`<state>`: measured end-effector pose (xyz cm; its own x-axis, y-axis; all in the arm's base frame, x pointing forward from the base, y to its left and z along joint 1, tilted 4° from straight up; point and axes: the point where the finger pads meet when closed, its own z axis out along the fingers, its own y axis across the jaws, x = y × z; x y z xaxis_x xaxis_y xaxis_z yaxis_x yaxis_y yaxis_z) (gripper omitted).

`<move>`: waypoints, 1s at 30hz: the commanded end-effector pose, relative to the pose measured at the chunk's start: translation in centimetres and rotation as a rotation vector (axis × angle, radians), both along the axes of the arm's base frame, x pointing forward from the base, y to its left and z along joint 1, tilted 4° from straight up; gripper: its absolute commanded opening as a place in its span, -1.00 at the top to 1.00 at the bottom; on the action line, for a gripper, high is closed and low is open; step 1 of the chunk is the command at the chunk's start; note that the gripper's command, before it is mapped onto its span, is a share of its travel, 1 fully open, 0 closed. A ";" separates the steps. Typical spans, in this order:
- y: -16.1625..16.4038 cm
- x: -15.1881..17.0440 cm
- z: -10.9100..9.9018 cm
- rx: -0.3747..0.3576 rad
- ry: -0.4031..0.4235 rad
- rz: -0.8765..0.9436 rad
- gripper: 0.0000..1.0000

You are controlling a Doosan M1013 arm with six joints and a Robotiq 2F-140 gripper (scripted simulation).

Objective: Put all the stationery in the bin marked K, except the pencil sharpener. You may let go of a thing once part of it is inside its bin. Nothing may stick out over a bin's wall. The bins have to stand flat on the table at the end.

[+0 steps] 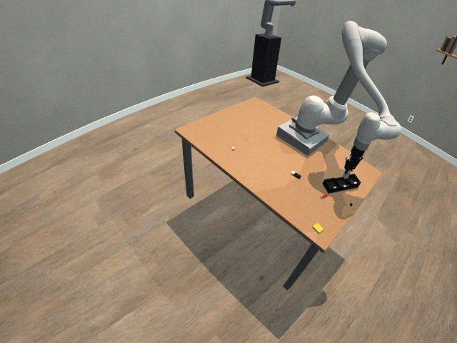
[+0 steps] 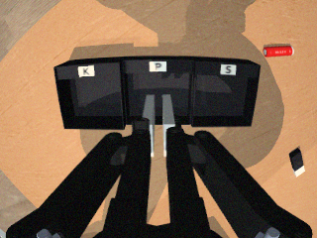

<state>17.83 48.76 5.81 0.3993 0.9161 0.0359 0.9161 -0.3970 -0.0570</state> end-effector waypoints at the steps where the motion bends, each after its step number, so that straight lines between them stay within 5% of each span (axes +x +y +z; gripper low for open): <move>1: 0.2 0.0 -0.1 0.004 -0.004 0.002 0.70; 24: 0.5 -0.1 -5.7 0.004 -0.004 0.002 0.70; 30: 0.5 -0.1 -5.8 0.004 -0.004 0.002 0.70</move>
